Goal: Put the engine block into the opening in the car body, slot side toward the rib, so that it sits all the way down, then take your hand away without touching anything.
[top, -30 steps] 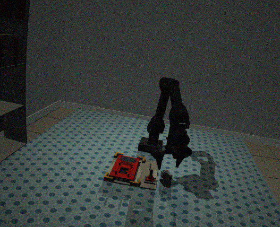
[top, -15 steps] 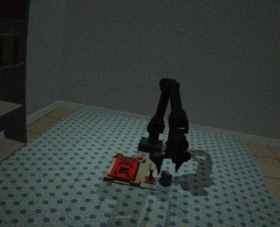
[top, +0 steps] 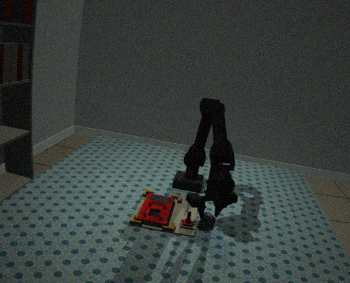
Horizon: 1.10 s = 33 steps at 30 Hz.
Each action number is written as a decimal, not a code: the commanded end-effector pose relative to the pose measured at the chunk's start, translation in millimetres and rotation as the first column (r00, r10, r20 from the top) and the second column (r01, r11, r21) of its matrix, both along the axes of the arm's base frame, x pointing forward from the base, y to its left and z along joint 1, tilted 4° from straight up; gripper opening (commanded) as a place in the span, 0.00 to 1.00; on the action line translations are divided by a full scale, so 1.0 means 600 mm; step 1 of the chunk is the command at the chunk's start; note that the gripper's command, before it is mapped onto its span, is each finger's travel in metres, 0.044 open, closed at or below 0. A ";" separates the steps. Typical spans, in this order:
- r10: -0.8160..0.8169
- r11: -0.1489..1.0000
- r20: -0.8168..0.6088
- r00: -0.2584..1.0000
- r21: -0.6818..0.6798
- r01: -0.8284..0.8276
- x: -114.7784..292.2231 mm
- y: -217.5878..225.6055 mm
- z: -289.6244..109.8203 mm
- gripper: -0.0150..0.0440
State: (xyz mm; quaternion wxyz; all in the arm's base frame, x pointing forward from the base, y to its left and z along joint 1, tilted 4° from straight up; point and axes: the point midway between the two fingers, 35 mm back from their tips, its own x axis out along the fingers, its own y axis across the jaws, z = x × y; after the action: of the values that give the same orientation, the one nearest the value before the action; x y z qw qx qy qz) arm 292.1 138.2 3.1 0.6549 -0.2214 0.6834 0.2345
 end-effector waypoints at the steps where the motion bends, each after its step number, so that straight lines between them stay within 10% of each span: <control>1: -0.005 1.000 0.000 1.000 -0.005 0.005 0.000 -0.001 -0.002 0.60; 16: -0.005 1.000 0.000 1.000 -0.005 0.005 0.003 0.000 0.010 0.25; 33: -0.005 1.000 0.000 1.000 -0.005 0.005 0.016 0.004 0.097 0.25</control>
State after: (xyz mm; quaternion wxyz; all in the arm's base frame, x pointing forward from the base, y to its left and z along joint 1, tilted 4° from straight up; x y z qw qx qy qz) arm 300.7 140.7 52.3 0.6531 -0.2214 0.6860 0.2323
